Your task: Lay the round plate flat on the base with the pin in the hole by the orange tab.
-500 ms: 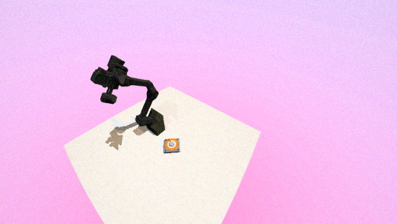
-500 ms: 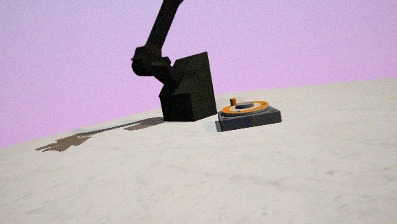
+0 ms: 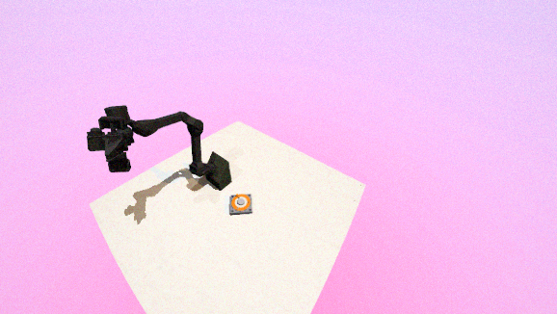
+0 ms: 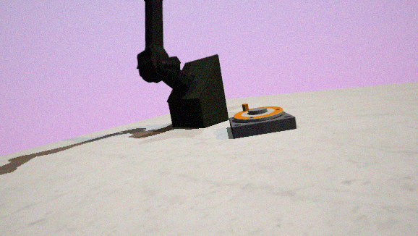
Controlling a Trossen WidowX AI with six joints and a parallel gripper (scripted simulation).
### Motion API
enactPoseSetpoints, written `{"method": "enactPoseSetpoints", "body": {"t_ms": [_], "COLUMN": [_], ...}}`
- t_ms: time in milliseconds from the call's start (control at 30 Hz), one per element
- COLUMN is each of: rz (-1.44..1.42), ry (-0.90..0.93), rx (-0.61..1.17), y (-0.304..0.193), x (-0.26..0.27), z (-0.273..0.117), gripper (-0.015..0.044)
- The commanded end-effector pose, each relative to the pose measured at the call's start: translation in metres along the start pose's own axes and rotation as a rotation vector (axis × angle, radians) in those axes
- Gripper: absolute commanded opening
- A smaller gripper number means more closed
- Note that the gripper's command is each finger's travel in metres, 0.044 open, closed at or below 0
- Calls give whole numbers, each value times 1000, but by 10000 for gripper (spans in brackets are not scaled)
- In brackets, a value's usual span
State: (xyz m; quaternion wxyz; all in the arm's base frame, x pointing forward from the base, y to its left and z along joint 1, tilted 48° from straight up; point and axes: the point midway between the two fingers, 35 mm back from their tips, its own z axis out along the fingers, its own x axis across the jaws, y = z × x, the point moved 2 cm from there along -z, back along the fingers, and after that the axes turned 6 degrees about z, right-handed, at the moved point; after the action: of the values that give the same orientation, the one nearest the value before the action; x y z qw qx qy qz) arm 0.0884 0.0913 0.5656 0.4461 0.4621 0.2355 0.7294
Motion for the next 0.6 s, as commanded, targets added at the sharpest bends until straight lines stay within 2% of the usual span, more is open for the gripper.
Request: {"method": "enactPoseSetpoints", "body": {"t_ms": [0,67,267,367,500,567], "rz": [177,218,476,484,581,592], "ry": [-66,-84,-283,-307,-499,-543], "rx": [-48,-50,2,15,150,186], "y": [29,32,16,9,-49,-65], "x": [-64,-78,-188,-197,-260,-271], "z": [12,16,50,57,80,84], "gripper": [0,0,0,0,0,0]}}
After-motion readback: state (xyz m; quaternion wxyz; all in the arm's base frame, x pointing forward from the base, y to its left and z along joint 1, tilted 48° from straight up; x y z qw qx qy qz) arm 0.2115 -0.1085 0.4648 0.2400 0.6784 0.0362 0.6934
